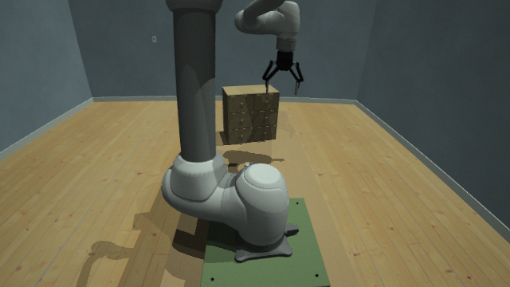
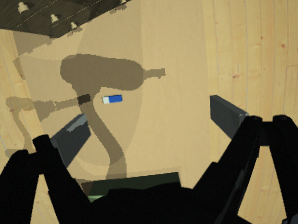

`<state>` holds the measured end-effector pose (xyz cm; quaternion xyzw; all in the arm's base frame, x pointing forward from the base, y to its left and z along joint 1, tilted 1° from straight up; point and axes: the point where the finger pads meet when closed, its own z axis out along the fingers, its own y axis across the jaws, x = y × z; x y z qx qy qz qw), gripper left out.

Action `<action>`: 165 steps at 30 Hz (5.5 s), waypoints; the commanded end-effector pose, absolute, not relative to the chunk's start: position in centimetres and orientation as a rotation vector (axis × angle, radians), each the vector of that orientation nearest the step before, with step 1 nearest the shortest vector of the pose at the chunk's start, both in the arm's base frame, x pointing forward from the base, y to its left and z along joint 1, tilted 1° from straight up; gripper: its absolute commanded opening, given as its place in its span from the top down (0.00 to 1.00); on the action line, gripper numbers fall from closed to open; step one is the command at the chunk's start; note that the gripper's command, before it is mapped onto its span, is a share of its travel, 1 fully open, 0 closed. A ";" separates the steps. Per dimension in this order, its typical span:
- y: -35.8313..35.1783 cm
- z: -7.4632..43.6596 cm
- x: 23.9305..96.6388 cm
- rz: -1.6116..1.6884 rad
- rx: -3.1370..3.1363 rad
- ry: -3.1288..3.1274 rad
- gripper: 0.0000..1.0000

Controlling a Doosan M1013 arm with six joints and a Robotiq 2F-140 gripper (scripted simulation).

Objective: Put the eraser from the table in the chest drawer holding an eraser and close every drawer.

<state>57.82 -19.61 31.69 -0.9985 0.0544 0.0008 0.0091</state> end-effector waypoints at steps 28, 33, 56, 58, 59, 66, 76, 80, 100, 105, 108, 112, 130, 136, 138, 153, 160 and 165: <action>-21.0 17.0 58.4 -0.014 -3.127 -0.235 0.00; -20.9 16.8 58.6 -0.050 -3.124 -0.235 0.00; -20.3 12.9 62.6 -0.783 -2.988 -0.224 0.00; -20.3 12.7 62.8 -0.817 -2.978 -0.223 0.00; -20.2 12.5 63.0 -0.849 -2.967 -0.222 0.00; -20.1 11.4 64.2 -1.046 -2.895 -0.215 0.00; -19.9 10.2 65.4 -1.251 -2.802 -0.208 0.00; -19.8 9.5 66.1 -1.358 -2.744 -0.204 0.00; -19.4 7.1 68.6 -1.742 -2.498 -0.184 0.00; -19.4 7.0 68.7 -1.756 -2.488 -0.183 0.00; -19.4 7.0 68.7 -1.756 -2.487 -0.183 0.00; -19.4 7.0 68.7 -1.756 -2.487 -0.183 0.80; -19.4 7.0 68.7 -1.756 -2.487 -0.183 0.80; -19.4 6.5 69.0 -1.757 -2.487 -0.183 0.80; -19.3 6.1 69.3 -1.757 -2.487 -0.183 0.80; -18.7 0.4 73.2 -1.757 -2.487 -0.183 0.80; -18.5 -1.6 74.5 -1.757 -2.487 -0.183 0.80; -18.4 -2.5 75.1 -1.757 -2.487 -0.183 0.80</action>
